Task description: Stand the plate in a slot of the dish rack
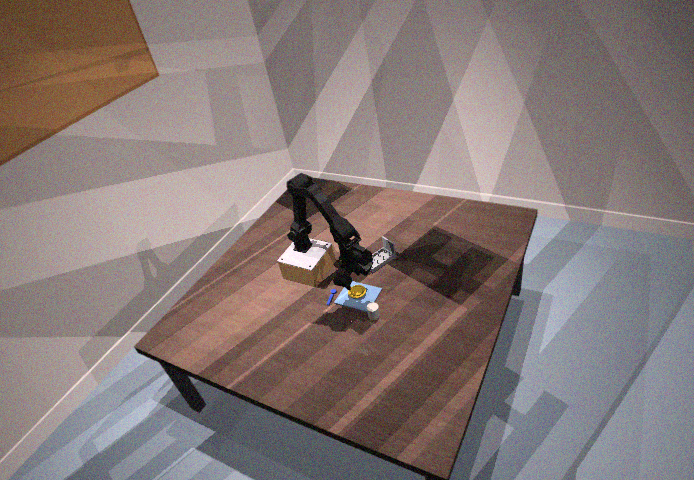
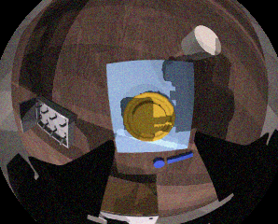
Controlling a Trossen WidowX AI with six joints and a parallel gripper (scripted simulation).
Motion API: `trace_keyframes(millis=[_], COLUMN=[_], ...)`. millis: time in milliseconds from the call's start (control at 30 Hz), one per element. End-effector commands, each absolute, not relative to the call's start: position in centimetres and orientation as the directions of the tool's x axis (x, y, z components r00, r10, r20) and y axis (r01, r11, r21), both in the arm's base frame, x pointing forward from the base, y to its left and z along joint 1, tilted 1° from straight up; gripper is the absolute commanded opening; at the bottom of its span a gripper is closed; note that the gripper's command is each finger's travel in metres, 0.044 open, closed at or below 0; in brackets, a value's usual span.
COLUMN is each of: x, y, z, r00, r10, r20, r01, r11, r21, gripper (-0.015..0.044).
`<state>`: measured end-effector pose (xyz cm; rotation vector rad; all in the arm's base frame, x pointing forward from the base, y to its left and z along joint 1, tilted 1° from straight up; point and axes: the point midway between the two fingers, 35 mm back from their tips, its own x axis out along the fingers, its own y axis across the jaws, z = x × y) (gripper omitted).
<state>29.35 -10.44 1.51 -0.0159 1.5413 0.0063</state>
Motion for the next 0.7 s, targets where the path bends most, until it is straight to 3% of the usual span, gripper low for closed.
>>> trace_keyframes(millis=[0, 667], x=[29.5, 29.8], y=[-10.4, -10.3], z=[0.9, -2.2], r00=[0.043, 0.043], r10=[-0.014, -0.014], r20=[-0.999, -0.999], r01=[-0.016, -0.016], r11=[1.0, 1.0], r21=[-0.014, -0.014], gripper=[0.04, 0.04])
